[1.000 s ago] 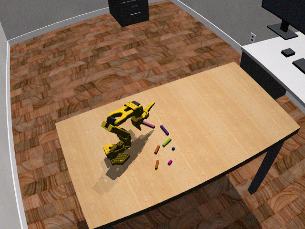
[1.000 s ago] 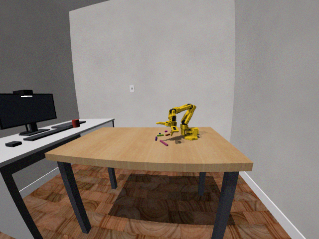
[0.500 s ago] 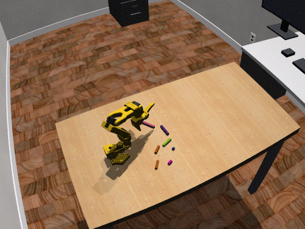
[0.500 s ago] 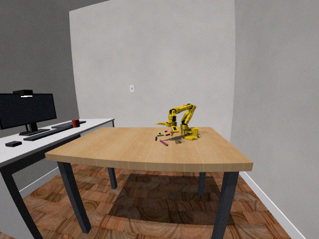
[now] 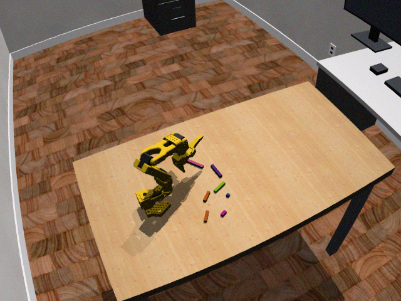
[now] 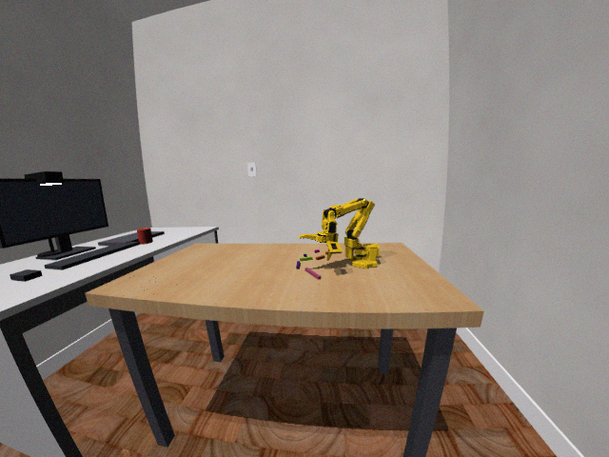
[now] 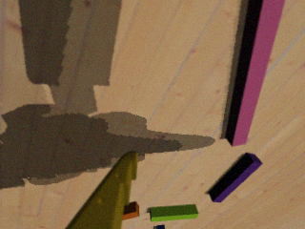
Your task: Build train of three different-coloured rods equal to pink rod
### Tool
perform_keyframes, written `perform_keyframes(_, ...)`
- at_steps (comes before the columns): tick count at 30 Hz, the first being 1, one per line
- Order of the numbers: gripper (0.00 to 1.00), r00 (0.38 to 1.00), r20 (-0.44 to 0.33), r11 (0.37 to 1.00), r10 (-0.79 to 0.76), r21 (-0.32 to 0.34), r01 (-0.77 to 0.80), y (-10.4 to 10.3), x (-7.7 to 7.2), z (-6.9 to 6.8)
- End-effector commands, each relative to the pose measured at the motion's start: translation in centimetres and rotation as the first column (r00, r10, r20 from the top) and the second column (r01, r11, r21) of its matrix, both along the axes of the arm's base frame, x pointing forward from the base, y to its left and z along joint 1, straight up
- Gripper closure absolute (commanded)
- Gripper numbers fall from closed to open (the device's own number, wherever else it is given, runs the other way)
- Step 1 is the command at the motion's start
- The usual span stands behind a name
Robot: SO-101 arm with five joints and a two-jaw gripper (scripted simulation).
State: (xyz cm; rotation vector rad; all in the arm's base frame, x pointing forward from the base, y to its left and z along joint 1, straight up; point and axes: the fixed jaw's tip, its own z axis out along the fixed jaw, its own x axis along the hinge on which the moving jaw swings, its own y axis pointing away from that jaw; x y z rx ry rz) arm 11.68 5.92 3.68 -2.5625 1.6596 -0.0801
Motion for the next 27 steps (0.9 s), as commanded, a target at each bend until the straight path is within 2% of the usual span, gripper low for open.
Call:
perform_keyframes(1, 0.00, 0.996, 0.083, 0.999, -0.012, 0.046, 0.008, 0.7, 1.3, 1.2)
perform_keyframes(6, 0.00, 0.995, 0.100, 0.998, -0.017, 0.056, 0.011, 0.8, 1.6, 1.4)
perform_keyframes(7, 0.00, 1.000, 0.027, 1.000, -0.006, 0.016, 0.006, 0.2, 0.4, 0.4)
perform_keyframes(23, 0.00, 0.999, 0.042, 1.000, 0.013, 0.020, -0.014, 0.5, 0.9, 0.9)
perform_keyframes(24, 0.00, 1.000, -0.003, 1.000, 0.005, -0.001, -0.005, 0.1, 0.1, 0.1)
perform_keyframes(27, 0.00, 1.000, 0.015, 1.000, 0.000, 0.009, -0.001, 0.2, 0.4, 0.3)
